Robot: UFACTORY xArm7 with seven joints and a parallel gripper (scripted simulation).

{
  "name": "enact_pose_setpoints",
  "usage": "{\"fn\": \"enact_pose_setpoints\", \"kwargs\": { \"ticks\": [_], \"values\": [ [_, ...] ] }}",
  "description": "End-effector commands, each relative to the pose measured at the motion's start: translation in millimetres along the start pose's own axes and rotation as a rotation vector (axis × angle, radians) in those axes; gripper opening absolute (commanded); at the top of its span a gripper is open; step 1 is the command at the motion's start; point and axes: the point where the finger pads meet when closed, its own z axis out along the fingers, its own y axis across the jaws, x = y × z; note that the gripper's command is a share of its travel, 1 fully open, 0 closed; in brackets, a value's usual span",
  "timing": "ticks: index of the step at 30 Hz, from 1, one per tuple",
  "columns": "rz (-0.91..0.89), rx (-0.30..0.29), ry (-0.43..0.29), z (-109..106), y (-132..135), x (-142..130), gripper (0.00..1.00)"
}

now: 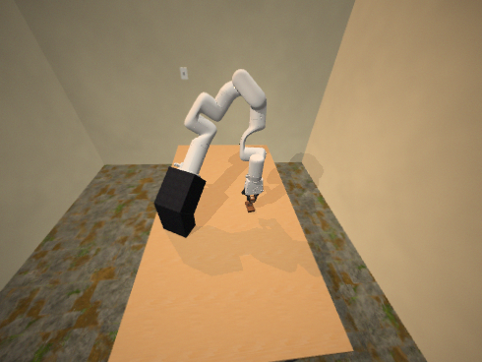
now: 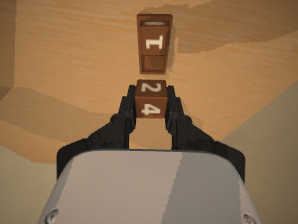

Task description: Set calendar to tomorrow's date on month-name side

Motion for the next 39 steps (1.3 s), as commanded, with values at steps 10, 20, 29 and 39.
{"fn": "enact_pose_setpoints", "kwargs": {
  "ticks": [10, 20, 29, 39],
  "values": [
    [-0.002, -0.001, 0.005, -28, 3, 3, 0.29],
    [0.076, -0.001, 0.005, -28, 7, 3, 0.29],
    [0.321, 0.000, 0.003, -27, 21, 3, 0.29],
    [0.609, 0.000, 0.003, -26, 38, 5, 0.29]
  ]
}}
